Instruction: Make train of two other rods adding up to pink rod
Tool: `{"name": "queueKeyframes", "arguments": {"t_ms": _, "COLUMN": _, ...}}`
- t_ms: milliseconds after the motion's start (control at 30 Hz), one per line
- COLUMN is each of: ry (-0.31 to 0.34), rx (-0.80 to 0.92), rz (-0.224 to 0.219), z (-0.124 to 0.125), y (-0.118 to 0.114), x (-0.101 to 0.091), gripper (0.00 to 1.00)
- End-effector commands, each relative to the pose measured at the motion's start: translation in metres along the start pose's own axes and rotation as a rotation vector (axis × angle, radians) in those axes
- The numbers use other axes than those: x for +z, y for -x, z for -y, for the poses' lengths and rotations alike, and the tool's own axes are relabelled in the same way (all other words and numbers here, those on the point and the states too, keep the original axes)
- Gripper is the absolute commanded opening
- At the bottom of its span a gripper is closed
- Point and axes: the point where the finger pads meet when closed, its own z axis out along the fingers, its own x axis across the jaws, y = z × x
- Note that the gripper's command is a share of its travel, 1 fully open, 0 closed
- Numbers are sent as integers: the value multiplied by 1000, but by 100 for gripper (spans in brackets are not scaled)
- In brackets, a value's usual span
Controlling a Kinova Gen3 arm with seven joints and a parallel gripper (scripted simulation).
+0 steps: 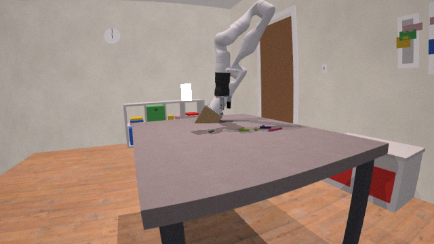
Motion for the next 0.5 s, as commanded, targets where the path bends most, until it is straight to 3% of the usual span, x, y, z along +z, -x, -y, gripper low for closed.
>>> {"name": "queueKeyframes", "arguments": {"t_ms": 0, "ry": -4, "rx": -22, "rz": 4, "z": -5, "y": -5, "x": 2, "gripper": 100}}
{"name": "queueKeyframes", "arguments": {"t_ms": 467, "ry": -11, "rx": -531, "rz": 5, "z": -16, "y": -20, "x": 17, "gripper": 100}}
